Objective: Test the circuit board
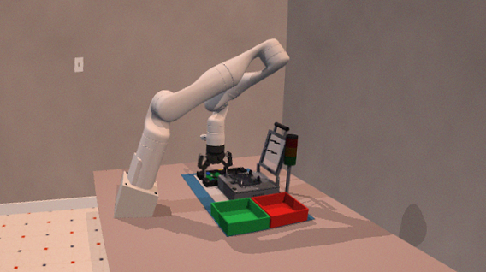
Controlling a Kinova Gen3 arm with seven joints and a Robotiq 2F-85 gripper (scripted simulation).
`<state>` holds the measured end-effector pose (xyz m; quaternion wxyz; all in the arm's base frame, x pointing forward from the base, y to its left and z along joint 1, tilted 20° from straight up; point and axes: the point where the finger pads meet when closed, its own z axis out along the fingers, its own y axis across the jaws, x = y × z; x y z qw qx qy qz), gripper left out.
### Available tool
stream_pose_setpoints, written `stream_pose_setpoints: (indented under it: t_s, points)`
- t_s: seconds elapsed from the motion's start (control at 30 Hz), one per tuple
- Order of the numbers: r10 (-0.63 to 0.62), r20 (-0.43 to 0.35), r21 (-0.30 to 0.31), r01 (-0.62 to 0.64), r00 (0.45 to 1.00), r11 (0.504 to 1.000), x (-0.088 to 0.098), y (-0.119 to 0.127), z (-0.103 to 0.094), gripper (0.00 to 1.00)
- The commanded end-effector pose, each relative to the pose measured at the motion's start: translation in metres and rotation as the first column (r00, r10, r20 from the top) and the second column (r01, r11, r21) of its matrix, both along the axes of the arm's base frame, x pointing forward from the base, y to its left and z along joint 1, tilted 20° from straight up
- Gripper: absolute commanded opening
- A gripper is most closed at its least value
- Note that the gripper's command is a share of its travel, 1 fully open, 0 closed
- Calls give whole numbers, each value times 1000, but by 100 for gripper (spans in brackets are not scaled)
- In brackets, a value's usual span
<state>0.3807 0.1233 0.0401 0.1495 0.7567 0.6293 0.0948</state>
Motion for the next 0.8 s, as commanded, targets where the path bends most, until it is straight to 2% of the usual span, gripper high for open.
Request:
stream_pose_setpoints:
  t_s: [0.0, 0.77]
  points:
    - [2, -3, 1, -2, 1000, 1000, -1, 1, -2, 100]
    - [2, -3, 1, -2, 1000, 1000, 0, 0, -5, 100]
